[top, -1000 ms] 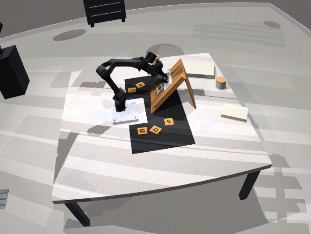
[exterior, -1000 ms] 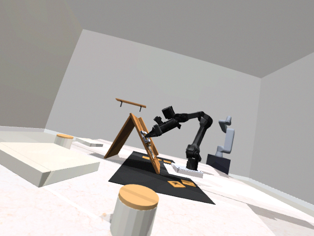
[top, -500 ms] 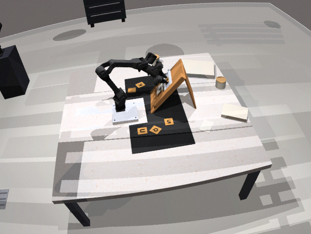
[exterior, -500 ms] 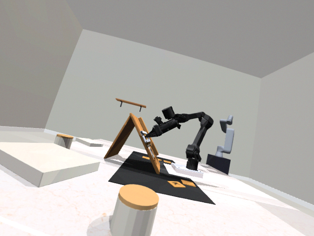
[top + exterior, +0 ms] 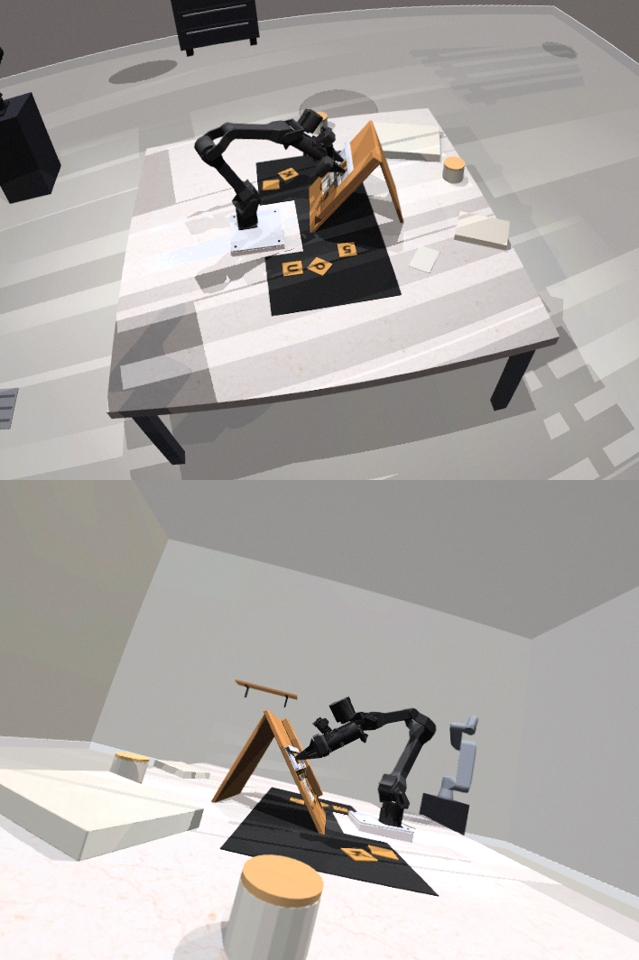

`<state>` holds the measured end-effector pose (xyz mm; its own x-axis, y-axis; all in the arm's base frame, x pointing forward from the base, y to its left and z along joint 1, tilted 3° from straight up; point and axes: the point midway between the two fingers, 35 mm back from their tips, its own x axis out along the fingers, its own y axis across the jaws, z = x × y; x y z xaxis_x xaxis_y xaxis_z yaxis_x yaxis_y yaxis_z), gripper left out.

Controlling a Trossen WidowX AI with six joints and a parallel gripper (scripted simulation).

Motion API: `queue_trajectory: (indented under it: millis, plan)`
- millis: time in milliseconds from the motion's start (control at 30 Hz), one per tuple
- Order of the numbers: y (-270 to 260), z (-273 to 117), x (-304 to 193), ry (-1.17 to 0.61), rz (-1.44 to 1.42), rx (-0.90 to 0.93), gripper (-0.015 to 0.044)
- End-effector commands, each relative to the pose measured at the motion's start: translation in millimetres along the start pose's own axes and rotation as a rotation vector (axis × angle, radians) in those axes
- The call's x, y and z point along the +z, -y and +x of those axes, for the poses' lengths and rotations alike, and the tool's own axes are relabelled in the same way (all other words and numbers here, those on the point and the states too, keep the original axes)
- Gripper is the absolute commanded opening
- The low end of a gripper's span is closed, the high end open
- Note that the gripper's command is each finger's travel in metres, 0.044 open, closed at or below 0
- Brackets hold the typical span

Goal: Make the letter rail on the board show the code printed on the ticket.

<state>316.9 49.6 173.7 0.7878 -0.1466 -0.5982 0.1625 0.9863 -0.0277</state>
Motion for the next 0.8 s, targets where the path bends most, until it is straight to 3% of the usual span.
queue_trajectory:
  millis: [0,767]
  plan:
    - [2.8,-1.7,2.1,0.009,0.001,0.004,0.0]
    - [15.3,-1.5,1.9,0.01,0.0,0.003,0.0]
